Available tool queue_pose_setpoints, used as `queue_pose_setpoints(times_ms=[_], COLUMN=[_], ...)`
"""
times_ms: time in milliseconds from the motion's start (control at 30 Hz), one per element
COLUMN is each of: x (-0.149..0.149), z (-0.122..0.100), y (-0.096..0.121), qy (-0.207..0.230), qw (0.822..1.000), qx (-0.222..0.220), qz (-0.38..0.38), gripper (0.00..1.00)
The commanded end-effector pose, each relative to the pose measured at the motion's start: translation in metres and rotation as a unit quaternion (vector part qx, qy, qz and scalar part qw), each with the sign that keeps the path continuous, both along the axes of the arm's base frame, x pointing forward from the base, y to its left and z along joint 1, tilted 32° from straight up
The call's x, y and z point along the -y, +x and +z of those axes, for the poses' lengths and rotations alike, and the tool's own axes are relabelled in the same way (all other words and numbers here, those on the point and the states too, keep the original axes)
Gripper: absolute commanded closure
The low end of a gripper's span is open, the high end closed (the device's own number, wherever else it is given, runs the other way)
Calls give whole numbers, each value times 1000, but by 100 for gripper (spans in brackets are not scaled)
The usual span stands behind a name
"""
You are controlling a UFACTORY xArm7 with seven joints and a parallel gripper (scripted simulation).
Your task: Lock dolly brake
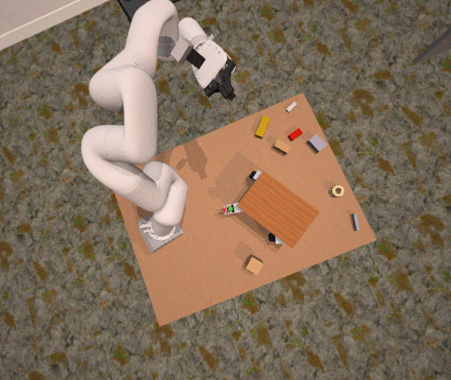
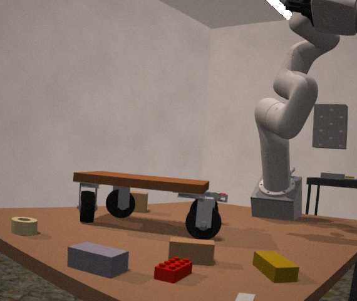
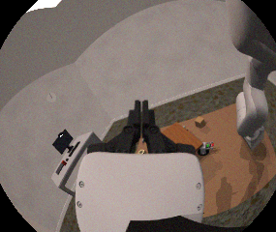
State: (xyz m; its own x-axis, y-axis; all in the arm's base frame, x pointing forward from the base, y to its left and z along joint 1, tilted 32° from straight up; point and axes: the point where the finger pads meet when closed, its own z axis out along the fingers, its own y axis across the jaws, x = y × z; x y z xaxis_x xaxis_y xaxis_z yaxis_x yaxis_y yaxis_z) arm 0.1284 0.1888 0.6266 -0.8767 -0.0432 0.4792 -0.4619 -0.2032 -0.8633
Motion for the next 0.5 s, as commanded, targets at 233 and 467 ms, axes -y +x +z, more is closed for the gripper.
queue_pose_setpoints(times_ms=[233,467], x=[62,62], z=[6,6], y=[-35,-35], qy=[55,55], qw=[998,998], qx=[18,18], qz=[5,5], gripper=[100,100])
